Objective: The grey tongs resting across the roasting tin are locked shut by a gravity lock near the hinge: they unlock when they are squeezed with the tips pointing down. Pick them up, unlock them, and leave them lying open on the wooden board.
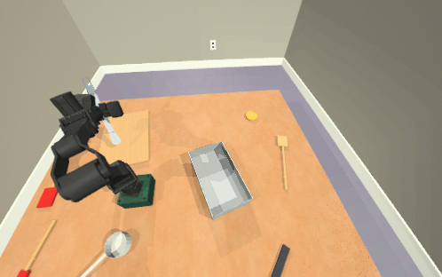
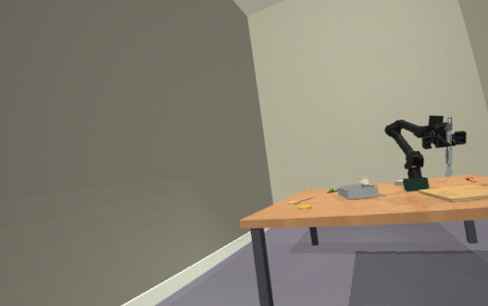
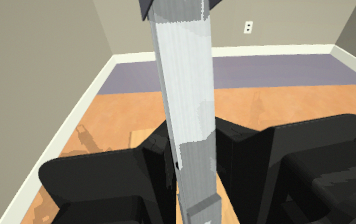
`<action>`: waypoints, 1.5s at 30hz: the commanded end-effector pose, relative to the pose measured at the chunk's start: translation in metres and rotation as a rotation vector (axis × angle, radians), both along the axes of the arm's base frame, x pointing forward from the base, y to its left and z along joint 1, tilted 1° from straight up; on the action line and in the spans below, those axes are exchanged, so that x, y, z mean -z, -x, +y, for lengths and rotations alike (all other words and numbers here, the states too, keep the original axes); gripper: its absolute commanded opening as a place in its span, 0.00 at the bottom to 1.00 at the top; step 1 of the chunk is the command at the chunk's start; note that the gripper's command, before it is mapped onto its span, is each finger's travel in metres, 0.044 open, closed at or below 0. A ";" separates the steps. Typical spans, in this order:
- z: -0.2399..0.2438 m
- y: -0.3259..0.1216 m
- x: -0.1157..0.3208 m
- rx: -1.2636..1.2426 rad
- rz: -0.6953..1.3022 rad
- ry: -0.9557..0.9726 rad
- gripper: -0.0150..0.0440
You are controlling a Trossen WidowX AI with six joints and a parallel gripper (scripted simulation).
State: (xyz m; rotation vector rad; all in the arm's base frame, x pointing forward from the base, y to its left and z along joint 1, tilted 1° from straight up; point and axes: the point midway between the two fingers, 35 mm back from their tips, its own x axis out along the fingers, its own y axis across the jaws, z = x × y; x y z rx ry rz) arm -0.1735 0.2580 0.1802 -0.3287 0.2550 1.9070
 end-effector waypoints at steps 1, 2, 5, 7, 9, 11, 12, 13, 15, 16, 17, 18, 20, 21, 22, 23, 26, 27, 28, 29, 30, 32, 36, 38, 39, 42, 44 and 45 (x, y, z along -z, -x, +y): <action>-0.001 -0.001 -0.005 0.001 0.009 -0.018 0.00; -0.001 -0.001 -0.005 0.001 0.009 -0.018 0.00; -0.001 -0.001 -0.005 0.001 0.009 -0.018 0.00; -0.001 -0.001 -0.005 0.001 0.009 -0.018 0.00; -0.001 -0.001 -0.005 0.001 0.009 -0.018 0.00; -0.001 -0.001 -0.005 0.001 0.009 -0.018 0.00; -0.001 -0.001 -0.005 0.001 0.009 -0.018 0.00; -0.001 -0.001 -0.005 0.001 0.009 -0.018 0.00; -0.001 -0.001 -0.005 0.001 0.009 -0.018 0.00; -0.001 -0.001 -0.005 0.001 0.009 -0.018 0.00; -0.001 -0.001 -0.005 0.001 0.009 -0.018 0.00; -0.001 -0.001 -0.005 0.001 0.009 -0.018 0.00; -0.001 -0.001 -0.005 0.001 0.009 -0.018 0.00; -0.001 -0.001 -0.005 0.001 0.009 -0.018 0.00; -0.001 -0.001 -0.005 0.001 0.009 -0.018 0.00; -0.001 -0.001 -0.005 0.001 0.009 -0.018 0.00; -0.001 -0.001 -0.005 0.001 0.009 -0.018 0.00; -0.001 -0.001 -0.005 0.001 0.009 -0.018 0.00; -0.001 -0.001 -0.005 0.001 0.009 -0.018 0.00; 0.000 -0.001 -0.005 0.001 0.007 -0.015 0.00; 0.000 0.000 -0.004 0.000 0.004 -0.011 0.00; 0.002 0.001 -0.003 -0.002 -0.008 0.006 0.00; 0.006 0.005 0.002 -0.010 -0.045 0.061 0.00; 0.009 0.007 0.004 -0.013 -0.063 0.092 0.00; 0.010 0.008 0.006 -0.015 -0.073 0.107 0.00; 0.013 0.010 0.009 -0.020 -0.100 0.153 0.00; 0.016 0.011 0.012 -0.023 -0.118 0.185 0.00; 0.017 0.012 0.014 -0.025 -0.126 0.201 0.00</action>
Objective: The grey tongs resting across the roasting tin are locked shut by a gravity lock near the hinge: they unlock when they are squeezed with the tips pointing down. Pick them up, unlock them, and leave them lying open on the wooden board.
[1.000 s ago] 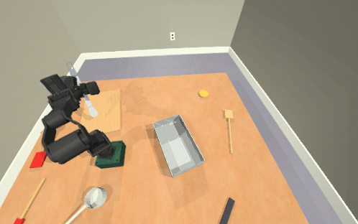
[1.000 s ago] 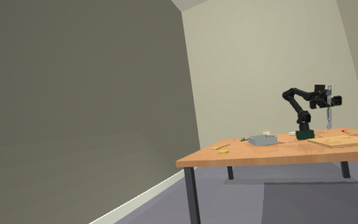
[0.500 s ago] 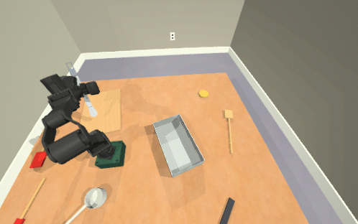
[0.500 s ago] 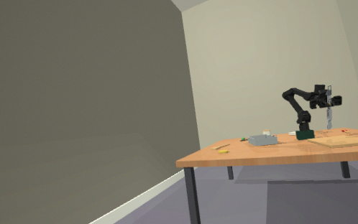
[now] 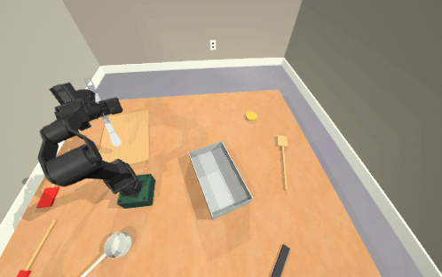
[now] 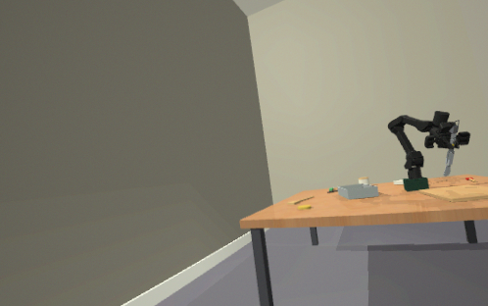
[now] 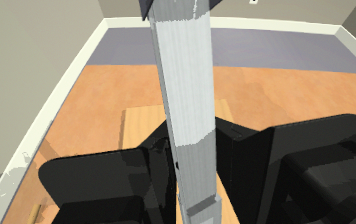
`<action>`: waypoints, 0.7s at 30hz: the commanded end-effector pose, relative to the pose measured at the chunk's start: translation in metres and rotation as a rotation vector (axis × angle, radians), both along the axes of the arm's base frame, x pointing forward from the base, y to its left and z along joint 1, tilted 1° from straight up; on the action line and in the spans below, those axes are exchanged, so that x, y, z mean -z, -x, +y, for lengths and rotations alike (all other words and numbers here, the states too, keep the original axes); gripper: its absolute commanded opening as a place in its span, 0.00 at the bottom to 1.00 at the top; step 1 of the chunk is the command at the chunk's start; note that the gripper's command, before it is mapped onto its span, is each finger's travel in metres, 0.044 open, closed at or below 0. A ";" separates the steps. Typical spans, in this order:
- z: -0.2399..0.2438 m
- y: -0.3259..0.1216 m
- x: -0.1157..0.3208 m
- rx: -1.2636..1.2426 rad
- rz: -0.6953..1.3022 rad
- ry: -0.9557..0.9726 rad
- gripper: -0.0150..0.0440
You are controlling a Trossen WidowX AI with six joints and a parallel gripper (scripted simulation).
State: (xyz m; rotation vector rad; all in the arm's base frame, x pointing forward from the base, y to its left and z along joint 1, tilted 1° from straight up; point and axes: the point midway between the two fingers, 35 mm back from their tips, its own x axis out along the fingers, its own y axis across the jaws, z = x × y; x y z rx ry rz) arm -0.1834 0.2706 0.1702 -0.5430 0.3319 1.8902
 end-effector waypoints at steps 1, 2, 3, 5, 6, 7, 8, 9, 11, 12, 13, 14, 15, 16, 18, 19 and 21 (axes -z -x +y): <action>0.005 0.003 0.005 -0.001 -0.026 0.057 0.00; 0.006 0.003 0.006 -0.002 -0.035 0.073 0.00; 0.007 0.004 0.008 -0.003 -0.044 0.089 0.00; 0.008 0.005 0.011 -0.006 -0.060 0.121 0.00; 0.009 0.005 0.012 -0.007 -0.068 0.138 0.00; 0.010 0.006 0.013 -0.006 -0.074 0.154 0.00; 0.011 0.006 0.015 -0.007 -0.082 0.170 0.00; 0.012 0.006 0.016 -0.008 -0.090 0.187 0.00; 0.013 0.007 0.019 -0.009 -0.105 0.220 0.00; 0.014 0.007 0.020 -0.010 -0.113 0.237 0.00; 0.015 0.008 0.022 -0.010 -0.120 0.254 0.00; 0.015 0.008 0.023 -0.011 -0.128 0.270 0.00; 0.016 0.008 0.025 -0.011 -0.135 0.287 0.00; 0.017 0.008 0.026 -0.012 -0.142 0.303 0.00; 0.017 0.009 0.029 -0.012 -0.156 0.337 0.00; 0.018 0.009 0.030 -0.013 -0.162 0.355 0.00; 0.019 0.009 0.033 -0.012 -0.175 0.390 0.00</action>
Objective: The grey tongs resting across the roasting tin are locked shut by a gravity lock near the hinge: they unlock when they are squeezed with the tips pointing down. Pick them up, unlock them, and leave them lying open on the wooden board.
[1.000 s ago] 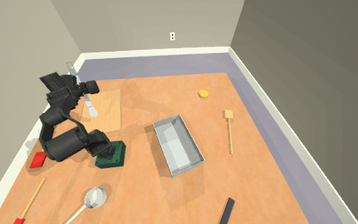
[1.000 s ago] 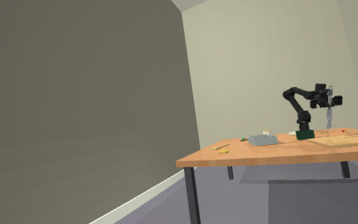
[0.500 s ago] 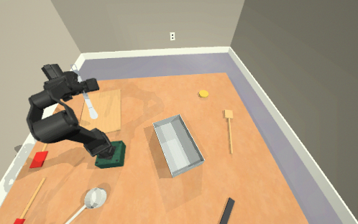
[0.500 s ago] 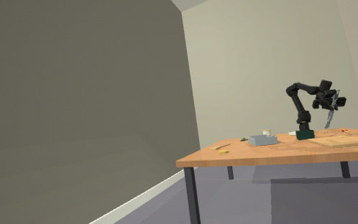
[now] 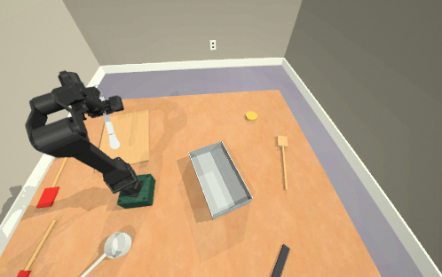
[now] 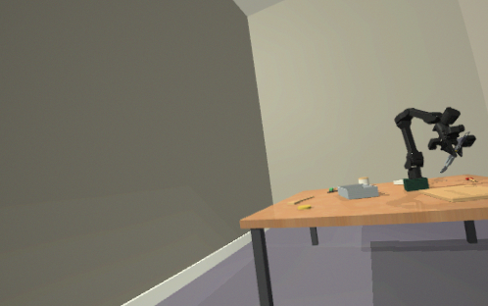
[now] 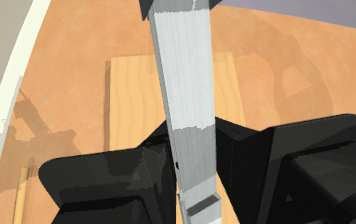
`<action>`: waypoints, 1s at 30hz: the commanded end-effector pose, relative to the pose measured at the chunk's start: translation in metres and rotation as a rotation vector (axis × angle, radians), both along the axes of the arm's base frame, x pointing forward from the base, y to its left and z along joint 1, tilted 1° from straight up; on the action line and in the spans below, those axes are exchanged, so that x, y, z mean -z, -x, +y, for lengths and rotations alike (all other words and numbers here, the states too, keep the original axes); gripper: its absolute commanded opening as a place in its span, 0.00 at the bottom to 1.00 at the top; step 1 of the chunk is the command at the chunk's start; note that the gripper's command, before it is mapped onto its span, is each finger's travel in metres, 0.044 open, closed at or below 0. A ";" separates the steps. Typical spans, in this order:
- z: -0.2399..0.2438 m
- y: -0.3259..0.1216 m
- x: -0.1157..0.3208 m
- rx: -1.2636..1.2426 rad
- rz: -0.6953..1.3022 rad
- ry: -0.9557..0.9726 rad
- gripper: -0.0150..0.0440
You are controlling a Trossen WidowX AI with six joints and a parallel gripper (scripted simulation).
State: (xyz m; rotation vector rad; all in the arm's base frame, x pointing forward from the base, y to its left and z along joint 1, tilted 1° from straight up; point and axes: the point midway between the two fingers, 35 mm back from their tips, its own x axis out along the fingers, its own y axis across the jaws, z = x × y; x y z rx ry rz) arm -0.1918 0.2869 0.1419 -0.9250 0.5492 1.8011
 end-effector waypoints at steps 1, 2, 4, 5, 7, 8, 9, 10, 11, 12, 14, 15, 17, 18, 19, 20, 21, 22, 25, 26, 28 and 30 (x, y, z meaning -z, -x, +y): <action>0.003 0.000 0.006 0.007 -0.021 0.064 0.00; 0.003 0.000 0.007 0.007 -0.028 0.082 0.00; 0.003 0.000 0.010 0.009 -0.040 0.117 0.00; 0.004 0.000 0.011 0.009 -0.047 0.135 0.00; 0.004 0.000 0.014 0.011 -0.059 0.170 0.00; 0.004 0.000 0.015 0.012 -0.065 0.188 0.00; 0.004 0.000 0.016 0.013 -0.071 0.206 0.00; 0.004 0.000 0.017 0.015 -0.077 0.223 0.00; 0.004 -0.001 0.018 0.016 -0.082 0.241 0.00; 0.005 -0.001 0.019 0.018 -0.088 0.259 0.00; 0.005 -0.001 0.022 0.020 -0.099 0.296 0.00; 0.004 -0.002 0.023 0.022 -0.104 0.314 0.00; 0.004 -0.002 0.025 0.026 -0.114 0.350 0.00; 0.004 -0.002 0.026 0.029 -0.119 0.369 0.00; 0.004 -0.003 0.027 0.031 -0.124 0.387 0.00; 0.004 -0.003 0.028 0.034 -0.129 0.405 0.00; 0.004 -0.003 0.028 0.036 -0.133 0.424 0.00; 0.004 -0.004 0.029 0.038 -0.138 0.442 0.00; 0.003 -0.005 0.032 0.046 -0.152 0.497 0.00; 0.003 -0.005 0.032 0.049 -0.156 0.516 0.00; 0.002 -0.006 0.034 0.055 -0.165 0.553 0.00; 0.002 -0.007 0.035 0.061 -0.172 0.586 0.00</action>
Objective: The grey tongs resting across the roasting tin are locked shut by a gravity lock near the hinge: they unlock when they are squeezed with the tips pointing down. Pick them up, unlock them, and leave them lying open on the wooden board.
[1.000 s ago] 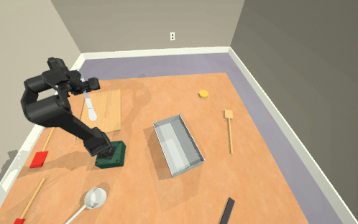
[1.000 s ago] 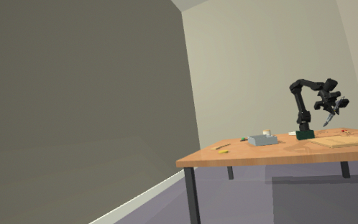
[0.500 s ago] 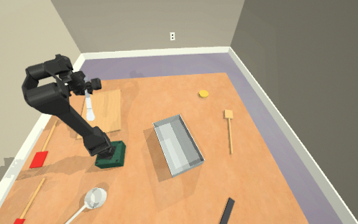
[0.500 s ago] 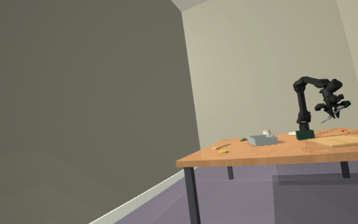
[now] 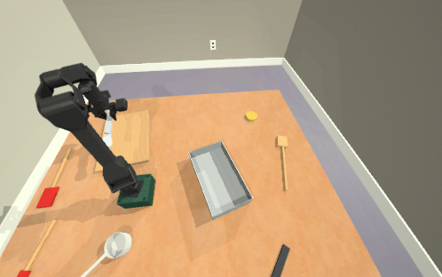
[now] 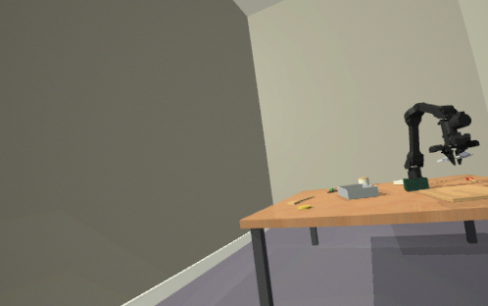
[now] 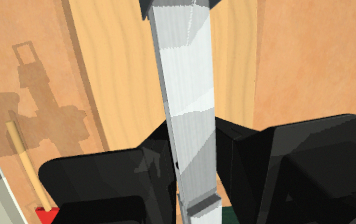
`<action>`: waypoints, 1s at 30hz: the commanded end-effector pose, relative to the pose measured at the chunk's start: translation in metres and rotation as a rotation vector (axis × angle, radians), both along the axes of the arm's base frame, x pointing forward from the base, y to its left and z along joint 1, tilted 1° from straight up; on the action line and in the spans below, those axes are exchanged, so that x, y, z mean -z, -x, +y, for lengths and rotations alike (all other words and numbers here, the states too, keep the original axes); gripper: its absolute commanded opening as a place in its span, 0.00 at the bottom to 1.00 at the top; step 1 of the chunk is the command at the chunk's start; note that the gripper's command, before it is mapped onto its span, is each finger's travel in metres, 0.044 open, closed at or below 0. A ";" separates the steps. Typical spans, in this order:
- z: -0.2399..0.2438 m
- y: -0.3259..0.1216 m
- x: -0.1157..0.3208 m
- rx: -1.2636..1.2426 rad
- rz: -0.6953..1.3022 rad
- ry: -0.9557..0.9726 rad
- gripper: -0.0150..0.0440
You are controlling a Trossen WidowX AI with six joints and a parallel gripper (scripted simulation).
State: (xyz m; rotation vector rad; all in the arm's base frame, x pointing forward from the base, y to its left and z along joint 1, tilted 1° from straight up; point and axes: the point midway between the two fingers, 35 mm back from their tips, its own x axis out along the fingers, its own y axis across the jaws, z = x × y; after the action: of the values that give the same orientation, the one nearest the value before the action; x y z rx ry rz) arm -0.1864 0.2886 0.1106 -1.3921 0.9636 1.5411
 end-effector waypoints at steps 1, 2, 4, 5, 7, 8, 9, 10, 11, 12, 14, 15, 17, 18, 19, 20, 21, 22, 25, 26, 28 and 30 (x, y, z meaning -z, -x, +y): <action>0.000 -0.001 0.004 0.017 -0.014 0.059 0.00; 0.000 -0.001 0.004 0.018 -0.015 0.062 0.00; 0.000 -0.001 0.004 0.018 -0.015 0.062 0.00; 0.000 -0.001 0.004 0.018 -0.015 0.062 0.00; 0.000 -0.001 0.004 0.018 -0.015 0.062 0.00; 0.000 -0.001 0.004 0.018 -0.015 0.062 0.00; 0.000 -0.001 0.004 0.018 -0.015 0.062 0.00; 0.000 -0.001 0.005 0.018 -0.015 0.062 0.00; 0.000 -0.001 0.006 0.018 -0.015 0.062 0.00; 0.000 -0.001 0.007 0.018 -0.015 0.062 0.00; 0.001 -0.001 0.010 0.018 -0.015 0.062 0.00; 0.001 -0.001 0.011 0.018 -0.015 0.062 0.00; 0.001 0.000 0.015 0.018 -0.015 0.062 0.00; 0.001 0.000 0.016 0.018 -0.015 0.062 0.00; 0.002 0.000 0.018 0.018 -0.015 0.062 0.00; 0.002 0.000 0.019 0.018 -0.015 0.062 0.00; 0.002 0.000 0.021 0.018 -0.015 0.062 0.00; 0.002 0.000 0.023 0.018 -0.015 0.062 0.00; 0.002 0.001 0.028 0.018 -0.015 0.062 0.00; 0.003 0.001 0.029 0.018 -0.015 0.062 0.00; 0.003 0.001 0.033 0.018 -0.015 0.062 0.00; 0.003 0.001 0.036 0.017 -0.015 0.062 0.00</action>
State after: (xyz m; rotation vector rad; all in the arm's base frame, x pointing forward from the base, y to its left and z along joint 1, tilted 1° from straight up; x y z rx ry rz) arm -0.1869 0.2920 0.0826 -1.4265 1.0089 1.5060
